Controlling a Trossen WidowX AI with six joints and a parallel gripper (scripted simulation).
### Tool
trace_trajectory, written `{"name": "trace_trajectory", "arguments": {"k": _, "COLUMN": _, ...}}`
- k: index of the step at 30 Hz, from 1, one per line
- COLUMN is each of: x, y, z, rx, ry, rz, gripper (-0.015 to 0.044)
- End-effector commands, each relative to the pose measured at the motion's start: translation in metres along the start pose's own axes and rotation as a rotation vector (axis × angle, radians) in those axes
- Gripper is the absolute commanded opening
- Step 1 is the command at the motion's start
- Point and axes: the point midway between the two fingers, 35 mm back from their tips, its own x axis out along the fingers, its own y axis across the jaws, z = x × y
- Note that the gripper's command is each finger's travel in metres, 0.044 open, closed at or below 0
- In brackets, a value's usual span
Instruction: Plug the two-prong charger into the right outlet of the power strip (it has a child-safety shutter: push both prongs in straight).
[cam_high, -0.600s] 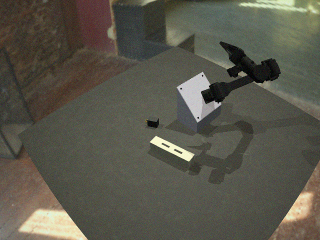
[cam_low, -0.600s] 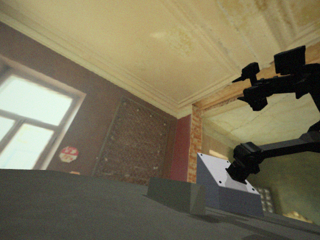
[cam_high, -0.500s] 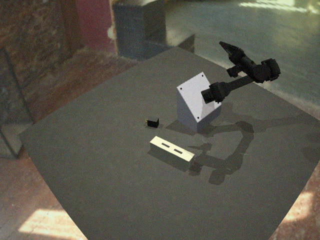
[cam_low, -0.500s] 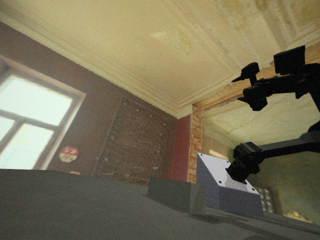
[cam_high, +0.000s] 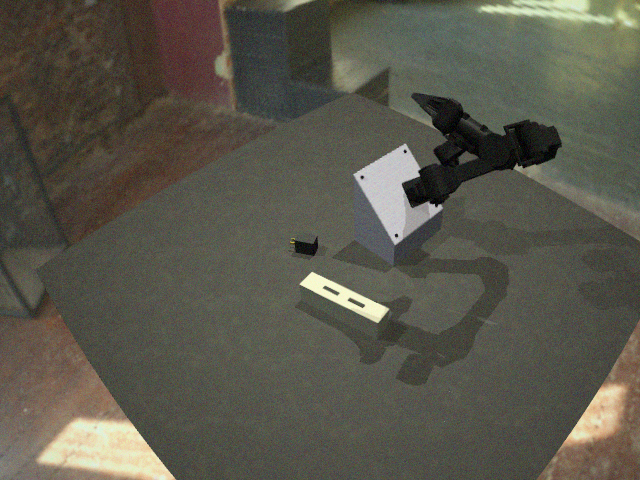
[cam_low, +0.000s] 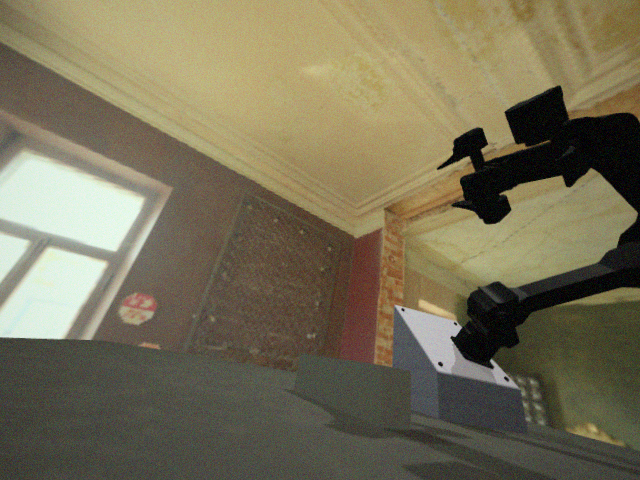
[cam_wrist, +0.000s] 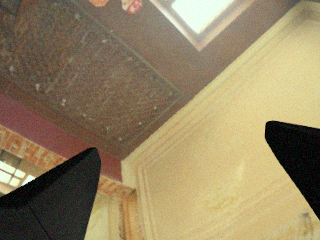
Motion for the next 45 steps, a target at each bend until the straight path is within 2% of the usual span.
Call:
{"name": "trace_trajectory", "arguments": {"k": 1, "x": 0.007, "y": -0.003, "z": 0.012, "rx": 0.029, "ry": -0.030, "rz": 0.030, "gripper": 0.0440}}
{"name": "trace_trajectory", "arguments": {"k": 28, "x": 0.061, "y": -0.001, "z": 0.101, "rx": 0.247, "ry": -0.204, "rz": 0.348, "gripper": 0.0440}}
{"name": "trace_trajectory", "arguments": {"k": 45, "x": 0.092, "y": 0.014, "z": 0.155, "rx": 0.410, "ry": -0.260, "rz": 0.589, "gripper": 0.0440}}
